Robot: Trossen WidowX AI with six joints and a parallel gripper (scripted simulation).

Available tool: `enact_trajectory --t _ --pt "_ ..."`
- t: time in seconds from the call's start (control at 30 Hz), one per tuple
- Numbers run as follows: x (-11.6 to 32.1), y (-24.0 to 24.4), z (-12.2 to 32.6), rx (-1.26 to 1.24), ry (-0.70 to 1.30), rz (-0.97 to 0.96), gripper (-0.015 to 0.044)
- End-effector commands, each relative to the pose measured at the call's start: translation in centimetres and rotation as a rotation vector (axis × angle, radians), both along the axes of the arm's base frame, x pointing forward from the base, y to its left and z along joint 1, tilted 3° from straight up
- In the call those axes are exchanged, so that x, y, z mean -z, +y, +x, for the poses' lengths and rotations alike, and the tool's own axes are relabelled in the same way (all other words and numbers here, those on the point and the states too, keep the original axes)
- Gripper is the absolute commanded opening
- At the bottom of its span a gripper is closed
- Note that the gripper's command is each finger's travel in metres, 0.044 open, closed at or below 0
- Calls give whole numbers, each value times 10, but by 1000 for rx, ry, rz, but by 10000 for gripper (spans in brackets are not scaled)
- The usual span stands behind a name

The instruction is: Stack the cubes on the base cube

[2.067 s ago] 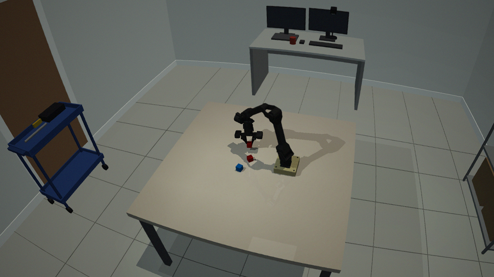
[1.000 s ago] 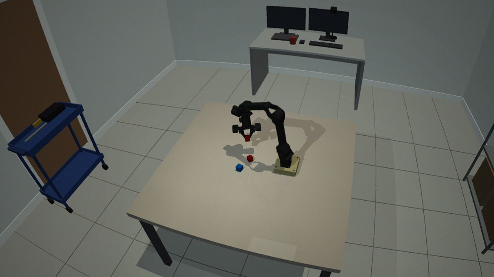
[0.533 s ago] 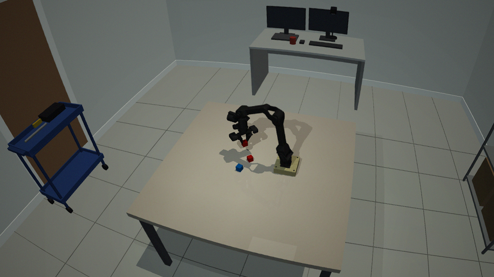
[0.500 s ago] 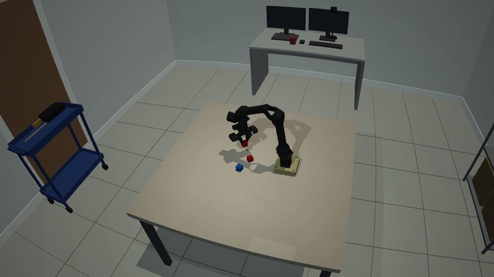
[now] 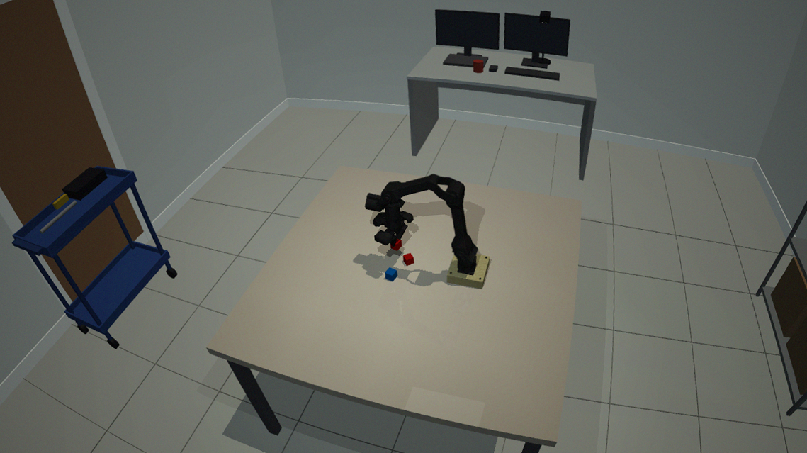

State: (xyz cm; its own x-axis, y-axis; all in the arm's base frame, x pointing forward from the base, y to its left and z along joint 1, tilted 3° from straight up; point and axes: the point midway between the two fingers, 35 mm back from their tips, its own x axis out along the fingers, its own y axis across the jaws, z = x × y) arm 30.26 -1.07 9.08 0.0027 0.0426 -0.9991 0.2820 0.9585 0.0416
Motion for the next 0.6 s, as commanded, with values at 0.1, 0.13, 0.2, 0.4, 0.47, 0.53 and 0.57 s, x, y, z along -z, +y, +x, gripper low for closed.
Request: enact_trajectory --t 0.1,0.13,0.2,0.4,0.47,0.53,0.57 --pt "2 20 -4 -190 -12 4 105" --pt "3 23 -5 -221 -14 4 105" --pt "4 29 -6 -282 -16 5 105" --pt "7 47 -11 -464 -24 7 105" --pt "8 53 -13 -525 -27 7 105" --pt "9 59 -15 -586 -30 8 105" --pt "10 62 -16 -616 -31 8 105"
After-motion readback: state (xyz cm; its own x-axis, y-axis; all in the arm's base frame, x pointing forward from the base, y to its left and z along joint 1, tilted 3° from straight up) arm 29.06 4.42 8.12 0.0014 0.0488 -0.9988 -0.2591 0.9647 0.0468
